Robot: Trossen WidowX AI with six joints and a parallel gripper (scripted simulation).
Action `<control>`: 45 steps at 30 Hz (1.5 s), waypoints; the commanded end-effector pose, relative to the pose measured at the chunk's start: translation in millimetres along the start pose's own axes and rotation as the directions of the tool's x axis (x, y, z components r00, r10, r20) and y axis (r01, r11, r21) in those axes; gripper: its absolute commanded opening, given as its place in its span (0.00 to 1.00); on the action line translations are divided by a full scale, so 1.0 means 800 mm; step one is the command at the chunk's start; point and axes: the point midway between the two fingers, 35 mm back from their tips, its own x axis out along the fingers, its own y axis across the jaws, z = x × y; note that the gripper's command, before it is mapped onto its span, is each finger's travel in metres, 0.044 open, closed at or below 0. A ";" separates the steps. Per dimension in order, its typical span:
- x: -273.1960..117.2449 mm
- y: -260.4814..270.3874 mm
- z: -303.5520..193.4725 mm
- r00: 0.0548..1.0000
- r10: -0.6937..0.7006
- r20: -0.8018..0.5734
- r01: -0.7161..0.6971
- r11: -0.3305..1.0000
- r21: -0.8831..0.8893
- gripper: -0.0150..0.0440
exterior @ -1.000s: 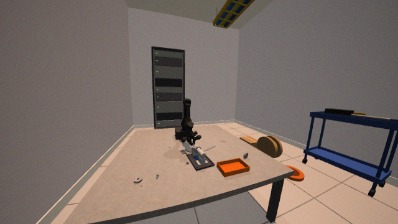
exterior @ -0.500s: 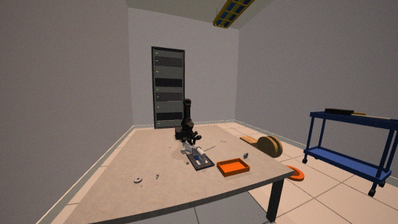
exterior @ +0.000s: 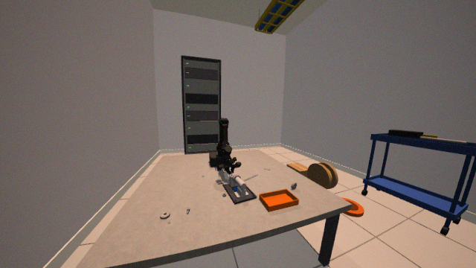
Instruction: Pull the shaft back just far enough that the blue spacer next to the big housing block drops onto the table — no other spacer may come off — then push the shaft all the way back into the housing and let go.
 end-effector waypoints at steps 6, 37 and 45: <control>0.003 0.000 0.005 1.000 -0.001 0.003 0.001 1.000 0.003 0.25; 0.007 0.000 0.007 1.000 0.000 -0.003 0.000 1.000 0.000 0.30; 0.007 0.000 0.007 1.000 0.000 -0.003 0.000 1.000 0.000 0.65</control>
